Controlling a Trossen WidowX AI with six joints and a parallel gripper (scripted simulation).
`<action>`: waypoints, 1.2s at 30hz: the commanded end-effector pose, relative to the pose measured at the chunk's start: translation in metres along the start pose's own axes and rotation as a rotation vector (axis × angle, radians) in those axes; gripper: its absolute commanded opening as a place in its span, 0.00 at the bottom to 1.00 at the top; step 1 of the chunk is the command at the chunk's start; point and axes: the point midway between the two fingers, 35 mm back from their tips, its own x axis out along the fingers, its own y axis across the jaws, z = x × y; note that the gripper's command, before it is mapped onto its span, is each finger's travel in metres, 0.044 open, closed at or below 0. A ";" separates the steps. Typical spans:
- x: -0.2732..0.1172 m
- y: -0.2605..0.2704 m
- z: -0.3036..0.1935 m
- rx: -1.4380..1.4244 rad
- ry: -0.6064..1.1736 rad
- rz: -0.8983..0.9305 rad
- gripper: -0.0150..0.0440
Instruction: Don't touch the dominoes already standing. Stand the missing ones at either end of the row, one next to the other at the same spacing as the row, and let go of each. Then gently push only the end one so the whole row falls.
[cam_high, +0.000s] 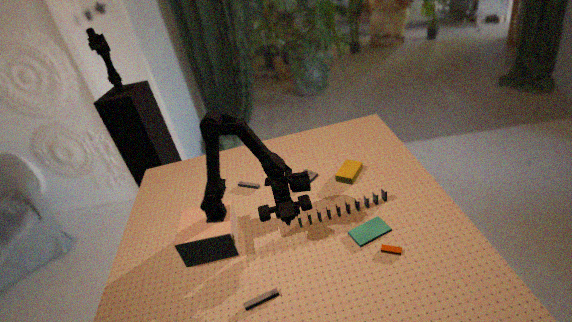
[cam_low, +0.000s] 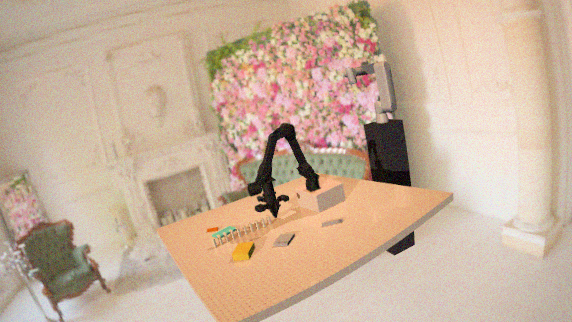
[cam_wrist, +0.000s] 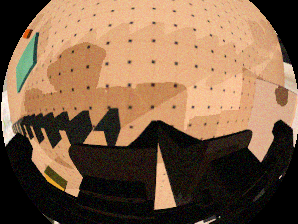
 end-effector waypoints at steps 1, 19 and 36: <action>0.004 0.003 0.000 0.004 0.001 0.010 0.25; 0.002 0.033 0.000 0.004 0.001 0.013 0.25; -0.058 0.061 -0.001 0.003 0.000 0.015 0.25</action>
